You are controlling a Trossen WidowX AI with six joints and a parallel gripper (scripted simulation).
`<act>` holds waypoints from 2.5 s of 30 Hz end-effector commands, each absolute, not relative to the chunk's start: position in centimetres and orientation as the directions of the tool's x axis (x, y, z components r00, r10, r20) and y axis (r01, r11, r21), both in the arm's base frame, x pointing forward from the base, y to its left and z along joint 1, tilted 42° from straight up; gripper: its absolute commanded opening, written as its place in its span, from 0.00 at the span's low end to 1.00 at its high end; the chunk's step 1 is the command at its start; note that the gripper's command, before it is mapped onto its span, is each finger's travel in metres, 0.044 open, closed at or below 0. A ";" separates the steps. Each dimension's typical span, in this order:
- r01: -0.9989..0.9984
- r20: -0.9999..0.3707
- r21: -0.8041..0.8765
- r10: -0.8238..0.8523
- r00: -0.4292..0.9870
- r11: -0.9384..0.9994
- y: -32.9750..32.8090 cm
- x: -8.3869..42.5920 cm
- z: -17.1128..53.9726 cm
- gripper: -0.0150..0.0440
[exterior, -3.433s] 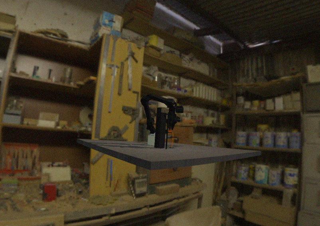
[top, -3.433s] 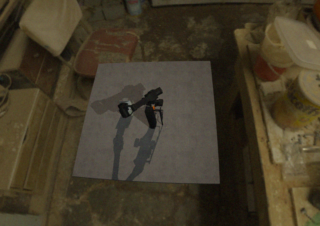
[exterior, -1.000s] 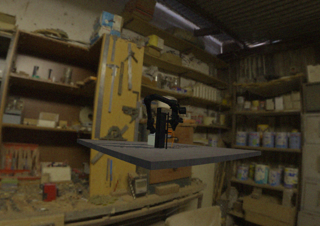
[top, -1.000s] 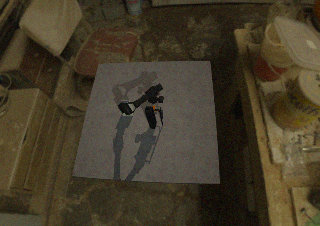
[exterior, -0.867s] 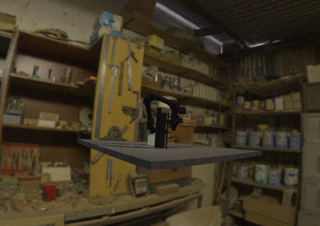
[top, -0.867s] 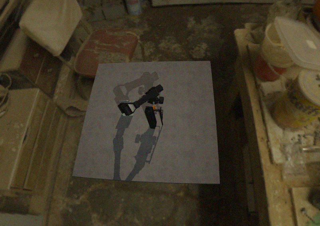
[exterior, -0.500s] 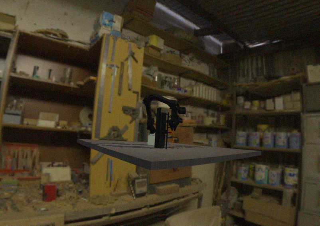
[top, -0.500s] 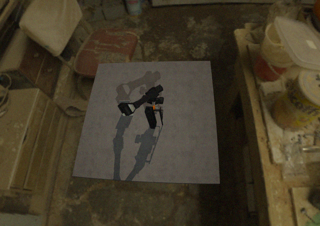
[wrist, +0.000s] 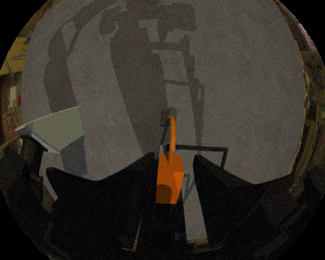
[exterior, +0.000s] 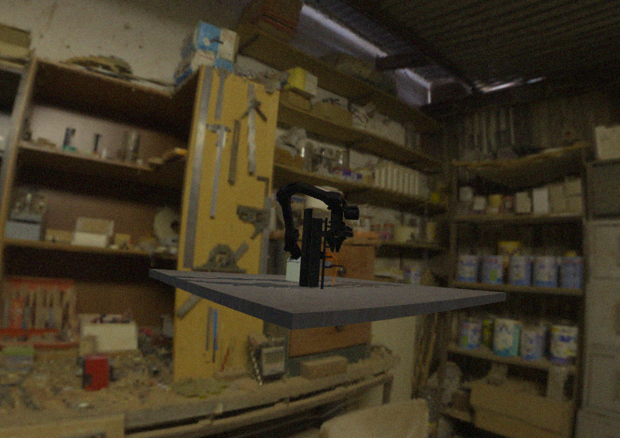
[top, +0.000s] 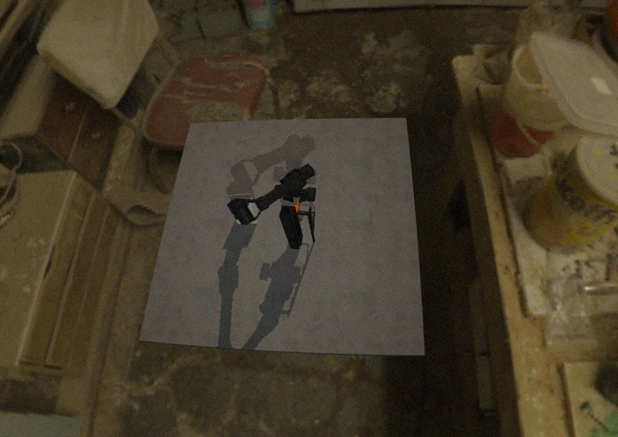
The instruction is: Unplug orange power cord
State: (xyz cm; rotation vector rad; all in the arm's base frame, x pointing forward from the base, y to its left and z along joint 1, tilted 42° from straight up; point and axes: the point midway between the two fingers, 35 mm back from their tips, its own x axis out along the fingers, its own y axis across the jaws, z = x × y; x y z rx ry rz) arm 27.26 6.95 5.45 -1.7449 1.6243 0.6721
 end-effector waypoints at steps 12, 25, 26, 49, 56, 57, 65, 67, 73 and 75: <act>-0.993 -0.742 -0.117 -0.662 0.102 -0.023 5.0 26.9 7.2 0.53; -0.993 -0.742 -0.117 -0.663 0.102 -0.023 4.2 26.8 7.6 0.53; -0.993 -0.742 -0.117 -0.663 0.102 -0.023 4.1 26.8 7.5 0.53; -0.992 -0.746 -0.121 -0.658 0.103 -0.017 3.7 27.0 7.0 0.25; -0.993 -0.746 -0.121 -0.658 0.103 -0.018 4.4 27.2 6.5 0.25; -0.993 -0.746 -0.121 -0.657 0.103 -0.018 4.5 27.2 6.4 0.25; -0.993 -0.747 -0.120 -0.657 0.103 -0.019 5.5 27.4 5.6 0.25; -0.993 -0.747 -0.120 -0.657 0.103 -0.019 5.8 27.4 5.4 0.25; -0.993 -0.747 -0.119 -0.657 0.103 -0.020 6.6 27.5 4.8 0.25; -0.993 -0.747 -0.119 -0.657 0.103 -0.020 6.9 27.5 4.6 0.25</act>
